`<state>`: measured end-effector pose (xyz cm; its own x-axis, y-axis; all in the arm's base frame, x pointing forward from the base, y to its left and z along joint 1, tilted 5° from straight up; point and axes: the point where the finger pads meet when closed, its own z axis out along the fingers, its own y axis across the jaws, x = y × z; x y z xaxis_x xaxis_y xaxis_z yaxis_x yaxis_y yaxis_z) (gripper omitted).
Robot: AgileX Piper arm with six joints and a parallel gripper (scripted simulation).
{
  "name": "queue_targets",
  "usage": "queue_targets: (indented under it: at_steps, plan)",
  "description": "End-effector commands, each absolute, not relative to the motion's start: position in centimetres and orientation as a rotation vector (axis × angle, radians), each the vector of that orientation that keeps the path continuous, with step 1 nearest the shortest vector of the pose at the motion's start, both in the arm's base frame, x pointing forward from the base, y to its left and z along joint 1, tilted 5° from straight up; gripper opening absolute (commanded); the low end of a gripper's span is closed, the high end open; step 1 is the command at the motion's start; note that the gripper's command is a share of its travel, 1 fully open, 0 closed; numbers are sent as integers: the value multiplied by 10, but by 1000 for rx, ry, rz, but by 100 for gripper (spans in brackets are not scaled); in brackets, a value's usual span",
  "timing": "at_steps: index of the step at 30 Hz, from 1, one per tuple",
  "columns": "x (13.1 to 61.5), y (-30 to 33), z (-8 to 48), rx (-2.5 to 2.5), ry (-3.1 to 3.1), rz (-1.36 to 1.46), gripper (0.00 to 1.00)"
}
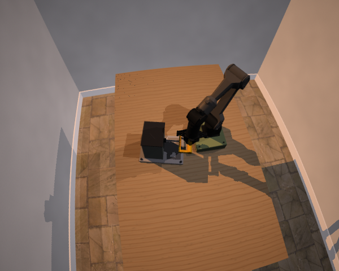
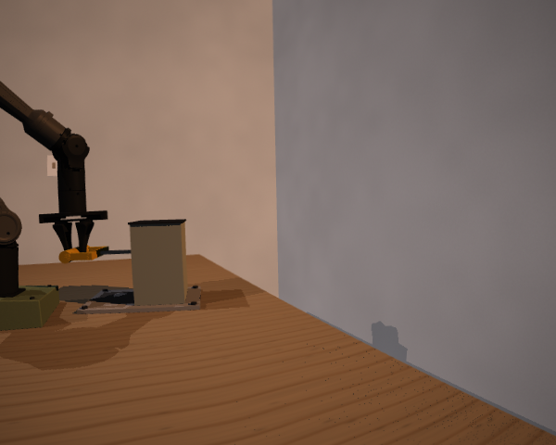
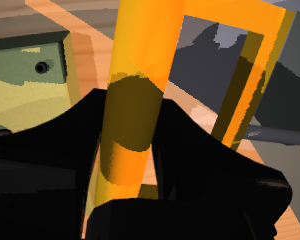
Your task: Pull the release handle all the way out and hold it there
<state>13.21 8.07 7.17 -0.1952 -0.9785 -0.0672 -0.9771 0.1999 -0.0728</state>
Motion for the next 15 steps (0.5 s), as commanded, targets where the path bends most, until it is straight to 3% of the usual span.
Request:
queue_targets:
  at_steps: [1,15]
  plan:
    - [123,82,70,-1935,2369,9,0]
    - [122,83,70,-1936,2368,9,0]
